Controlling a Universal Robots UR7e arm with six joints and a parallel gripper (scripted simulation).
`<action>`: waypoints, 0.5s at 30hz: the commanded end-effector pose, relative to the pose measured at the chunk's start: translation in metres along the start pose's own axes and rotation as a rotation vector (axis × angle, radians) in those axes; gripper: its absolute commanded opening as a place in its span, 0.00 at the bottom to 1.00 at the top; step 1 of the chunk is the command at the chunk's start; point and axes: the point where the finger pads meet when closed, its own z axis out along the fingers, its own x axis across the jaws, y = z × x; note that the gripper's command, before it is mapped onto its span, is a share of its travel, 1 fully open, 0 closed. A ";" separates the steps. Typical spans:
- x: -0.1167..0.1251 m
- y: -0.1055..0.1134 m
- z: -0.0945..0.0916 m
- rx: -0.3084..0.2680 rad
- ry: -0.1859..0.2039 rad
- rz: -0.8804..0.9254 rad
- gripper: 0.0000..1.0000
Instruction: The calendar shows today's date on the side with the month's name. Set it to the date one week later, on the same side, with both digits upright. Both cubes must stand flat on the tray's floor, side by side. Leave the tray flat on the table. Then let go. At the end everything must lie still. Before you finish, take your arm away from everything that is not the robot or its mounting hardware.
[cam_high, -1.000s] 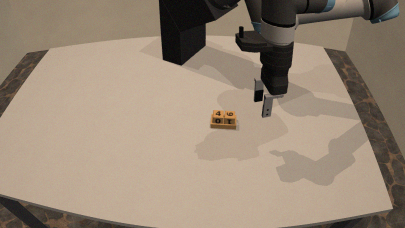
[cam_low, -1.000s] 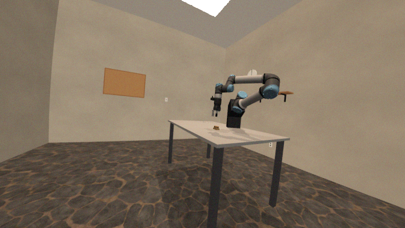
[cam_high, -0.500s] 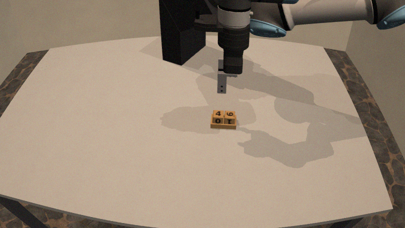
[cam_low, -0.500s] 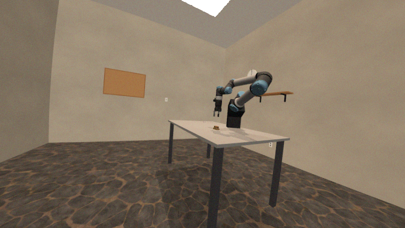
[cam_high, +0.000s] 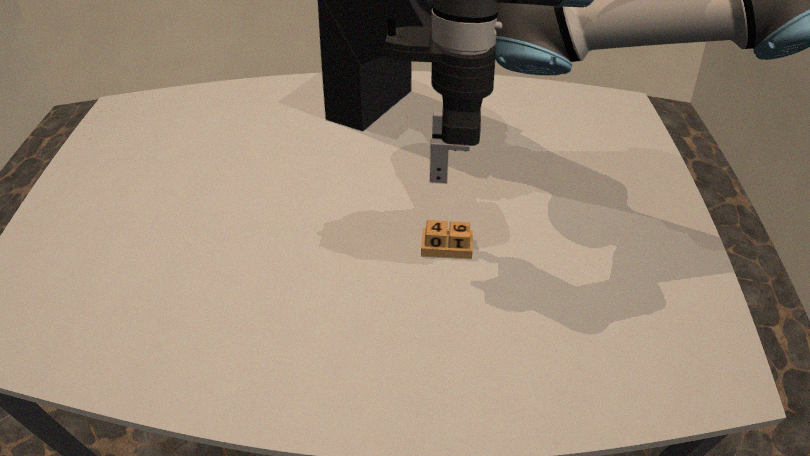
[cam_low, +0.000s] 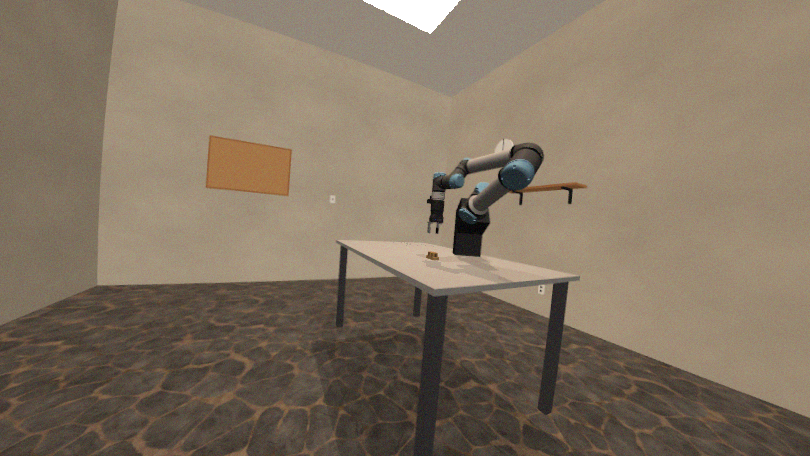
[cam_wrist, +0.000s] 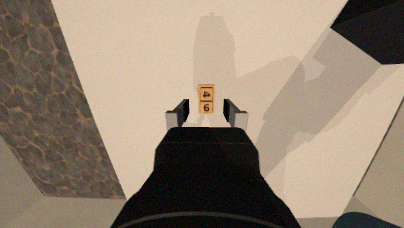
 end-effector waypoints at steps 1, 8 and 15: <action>0.002 -0.001 0.009 -0.003 0.002 0.006 1.00; 0.002 -0.001 0.038 -0.002 0.002 0.007 1.00; 0.003 0.001 0.050 -0.005 0.002 0.006 0.87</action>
